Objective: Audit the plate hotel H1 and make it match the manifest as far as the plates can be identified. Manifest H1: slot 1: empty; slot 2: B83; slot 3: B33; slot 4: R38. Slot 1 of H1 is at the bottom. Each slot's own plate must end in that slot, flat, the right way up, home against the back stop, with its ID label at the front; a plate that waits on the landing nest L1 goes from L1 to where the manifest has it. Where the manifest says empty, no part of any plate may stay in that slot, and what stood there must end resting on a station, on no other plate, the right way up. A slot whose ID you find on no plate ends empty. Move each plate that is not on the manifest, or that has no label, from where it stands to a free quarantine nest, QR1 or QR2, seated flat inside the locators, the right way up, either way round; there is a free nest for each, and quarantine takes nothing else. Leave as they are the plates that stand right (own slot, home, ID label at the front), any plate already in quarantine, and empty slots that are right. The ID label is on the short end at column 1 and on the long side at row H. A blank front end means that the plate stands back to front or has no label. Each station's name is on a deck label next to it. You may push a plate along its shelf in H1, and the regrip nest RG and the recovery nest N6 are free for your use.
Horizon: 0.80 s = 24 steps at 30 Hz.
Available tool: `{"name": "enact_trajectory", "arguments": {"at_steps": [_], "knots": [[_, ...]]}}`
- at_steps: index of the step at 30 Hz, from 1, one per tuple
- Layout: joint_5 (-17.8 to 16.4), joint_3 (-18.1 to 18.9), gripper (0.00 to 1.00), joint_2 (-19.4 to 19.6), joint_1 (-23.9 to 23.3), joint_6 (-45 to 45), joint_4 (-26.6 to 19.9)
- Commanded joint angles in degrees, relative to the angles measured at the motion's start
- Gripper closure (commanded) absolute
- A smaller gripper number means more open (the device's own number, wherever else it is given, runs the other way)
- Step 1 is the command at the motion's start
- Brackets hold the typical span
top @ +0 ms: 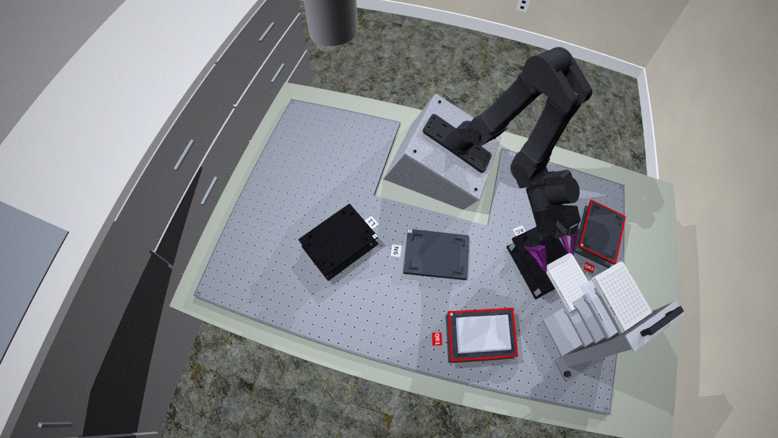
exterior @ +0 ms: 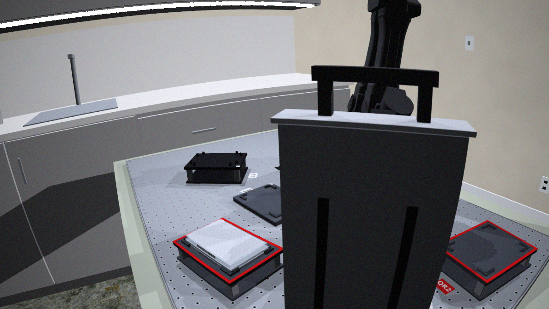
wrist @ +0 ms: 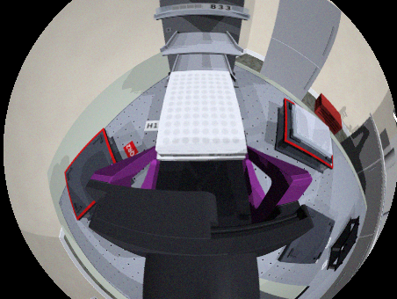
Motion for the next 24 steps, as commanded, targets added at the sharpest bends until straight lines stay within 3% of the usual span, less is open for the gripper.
{"name": "enact_trajectory", "arguments": {"at_steps": [1,24], "knots": [[1.07,-1.64,0.14,-2.28,0.52,0.52,1.78],[2.91,-7.17,0.14,-5.6,2.54,1.04,3.85]]}}
